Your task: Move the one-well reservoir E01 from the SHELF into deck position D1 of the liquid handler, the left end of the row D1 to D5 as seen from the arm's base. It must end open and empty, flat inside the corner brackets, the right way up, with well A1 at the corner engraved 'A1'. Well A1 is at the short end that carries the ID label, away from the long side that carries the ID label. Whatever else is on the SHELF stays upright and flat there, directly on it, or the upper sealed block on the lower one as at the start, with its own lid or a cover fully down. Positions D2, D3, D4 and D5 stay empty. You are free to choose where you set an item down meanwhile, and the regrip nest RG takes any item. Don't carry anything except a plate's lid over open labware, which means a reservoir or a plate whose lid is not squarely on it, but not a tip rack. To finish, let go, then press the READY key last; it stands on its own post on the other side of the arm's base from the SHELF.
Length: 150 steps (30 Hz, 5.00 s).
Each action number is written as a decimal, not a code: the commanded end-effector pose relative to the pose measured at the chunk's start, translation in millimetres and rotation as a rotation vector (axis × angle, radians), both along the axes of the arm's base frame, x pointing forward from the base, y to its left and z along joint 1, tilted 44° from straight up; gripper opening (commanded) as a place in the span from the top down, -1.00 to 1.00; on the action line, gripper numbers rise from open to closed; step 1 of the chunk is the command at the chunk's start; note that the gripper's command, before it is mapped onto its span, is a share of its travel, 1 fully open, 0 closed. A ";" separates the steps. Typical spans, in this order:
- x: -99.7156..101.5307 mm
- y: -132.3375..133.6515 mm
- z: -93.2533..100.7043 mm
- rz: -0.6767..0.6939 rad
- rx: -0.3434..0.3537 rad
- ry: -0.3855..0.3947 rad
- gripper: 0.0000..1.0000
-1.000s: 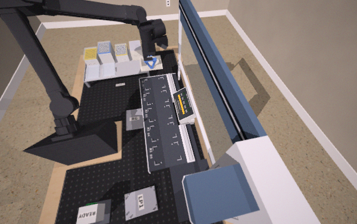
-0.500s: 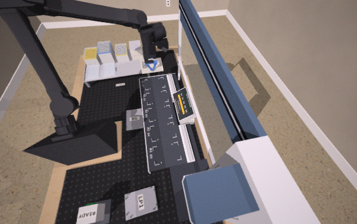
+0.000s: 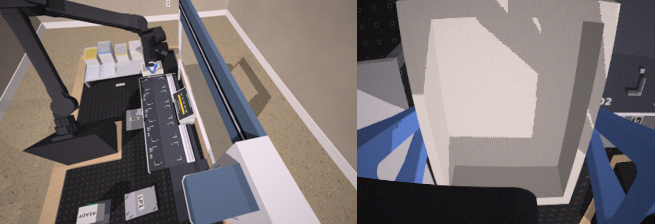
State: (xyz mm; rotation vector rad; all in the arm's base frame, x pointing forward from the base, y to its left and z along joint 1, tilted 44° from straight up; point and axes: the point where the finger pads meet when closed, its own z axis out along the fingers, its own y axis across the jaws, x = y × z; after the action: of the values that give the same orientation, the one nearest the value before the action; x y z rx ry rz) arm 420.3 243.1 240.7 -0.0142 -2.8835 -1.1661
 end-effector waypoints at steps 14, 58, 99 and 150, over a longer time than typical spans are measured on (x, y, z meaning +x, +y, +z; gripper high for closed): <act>0.5 21.5 -11.8 -0.007 0.005 -0.008 1.00; 5.2 69.2 -51.3 -0.008 0.012 -0.020 1.00; 6.5 78.4 -63.4 -0.017 0.016 -0.029 1.00; 5.5 85.7 -72.2 -0.017 0.016 -0.028 1.00</act>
State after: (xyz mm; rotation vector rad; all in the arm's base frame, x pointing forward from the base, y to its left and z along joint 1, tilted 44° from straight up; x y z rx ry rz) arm 417.1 328.8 154.9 -0.0205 -2.8846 -1.1717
